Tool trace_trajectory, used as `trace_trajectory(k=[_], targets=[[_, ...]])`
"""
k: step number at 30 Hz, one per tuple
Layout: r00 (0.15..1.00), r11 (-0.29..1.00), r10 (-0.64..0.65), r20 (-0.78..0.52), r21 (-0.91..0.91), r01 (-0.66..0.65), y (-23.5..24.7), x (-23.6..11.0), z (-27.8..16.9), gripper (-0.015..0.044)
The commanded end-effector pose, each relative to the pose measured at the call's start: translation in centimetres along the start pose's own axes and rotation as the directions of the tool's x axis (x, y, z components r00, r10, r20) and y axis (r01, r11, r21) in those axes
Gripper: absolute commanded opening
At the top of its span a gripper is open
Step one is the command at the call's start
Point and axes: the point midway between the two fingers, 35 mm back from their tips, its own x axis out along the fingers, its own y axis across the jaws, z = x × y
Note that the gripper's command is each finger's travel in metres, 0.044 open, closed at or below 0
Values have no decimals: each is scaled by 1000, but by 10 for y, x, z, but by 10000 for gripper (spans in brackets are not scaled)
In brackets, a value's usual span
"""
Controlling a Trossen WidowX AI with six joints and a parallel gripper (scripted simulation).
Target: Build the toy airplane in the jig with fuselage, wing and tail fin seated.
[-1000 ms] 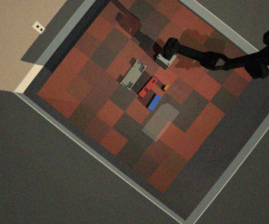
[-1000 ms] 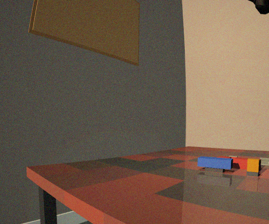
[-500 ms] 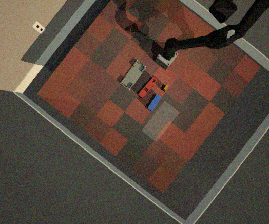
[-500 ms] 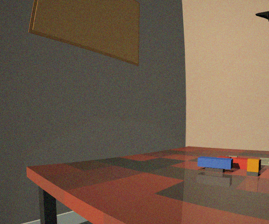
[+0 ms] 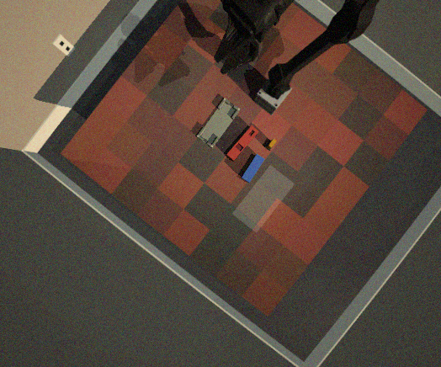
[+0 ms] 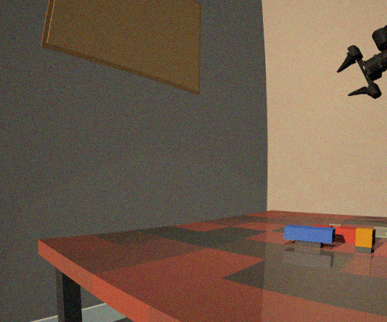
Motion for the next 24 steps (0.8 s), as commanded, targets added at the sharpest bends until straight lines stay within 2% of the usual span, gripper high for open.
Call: trace_trajectory(k=[1,6,11,15,20,24], targets=[[981,977,-174,-86,-142,161,-45,48,-12,440],[891,861,-412,-193,-403,311,-113,99,-45,440],[730,648,-635,-252,-688,327,-185,126,-90,440],[565,427,-788,-243,-878,218,-245,129,-125,440],[351,150,-923,-156,-988,-44,-312,113,-160,440],[323,115,-936,-138,-989,-88,-321,110,-163,440]])
